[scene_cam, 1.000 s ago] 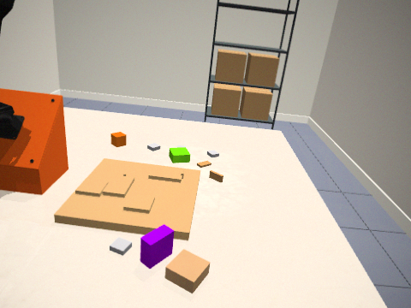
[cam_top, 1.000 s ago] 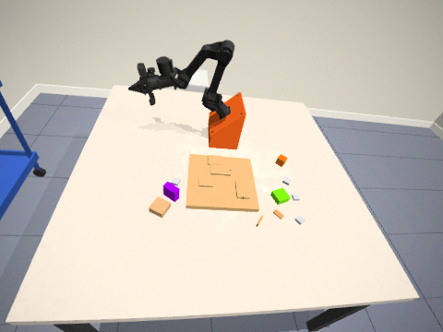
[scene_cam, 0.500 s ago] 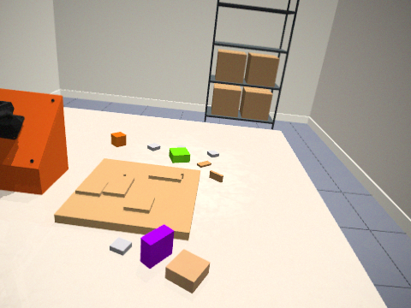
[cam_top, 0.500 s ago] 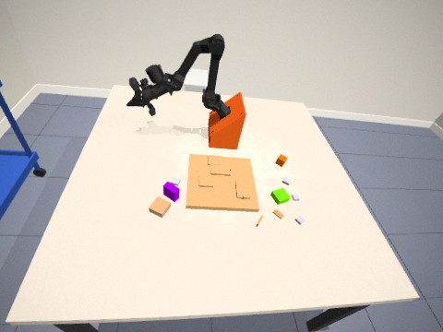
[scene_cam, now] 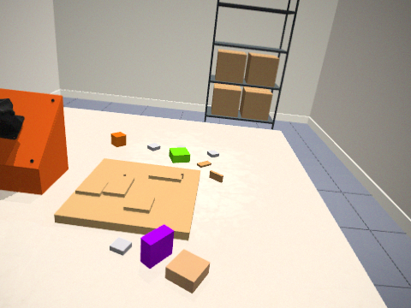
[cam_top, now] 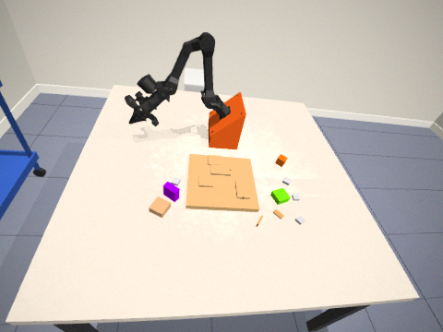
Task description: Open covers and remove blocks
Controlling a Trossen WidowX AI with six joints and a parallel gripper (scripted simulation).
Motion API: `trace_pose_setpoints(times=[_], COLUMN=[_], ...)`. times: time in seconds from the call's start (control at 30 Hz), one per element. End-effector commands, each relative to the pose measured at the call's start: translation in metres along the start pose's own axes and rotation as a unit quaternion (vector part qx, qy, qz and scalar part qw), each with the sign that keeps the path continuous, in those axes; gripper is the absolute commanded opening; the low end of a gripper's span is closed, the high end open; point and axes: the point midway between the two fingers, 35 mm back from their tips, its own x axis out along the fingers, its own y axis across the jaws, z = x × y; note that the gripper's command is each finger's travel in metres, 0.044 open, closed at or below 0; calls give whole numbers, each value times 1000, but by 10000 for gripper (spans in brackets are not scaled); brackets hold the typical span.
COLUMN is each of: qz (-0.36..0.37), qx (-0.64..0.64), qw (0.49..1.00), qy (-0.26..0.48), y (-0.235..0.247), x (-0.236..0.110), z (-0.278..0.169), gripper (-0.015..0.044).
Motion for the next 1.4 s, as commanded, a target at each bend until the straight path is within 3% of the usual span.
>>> trace_pose_setpoints(times=[0.0, 0.73, 1.37], qz=[-26, -139, -224], qx=[-21, -141, -342], qw=[999, 970, 871], qy=[17, 141, 270], y=[-7, -51, -96], x=[8, 21, -2], z=[-14, -106, -197], gripper=[0, 0, 0])
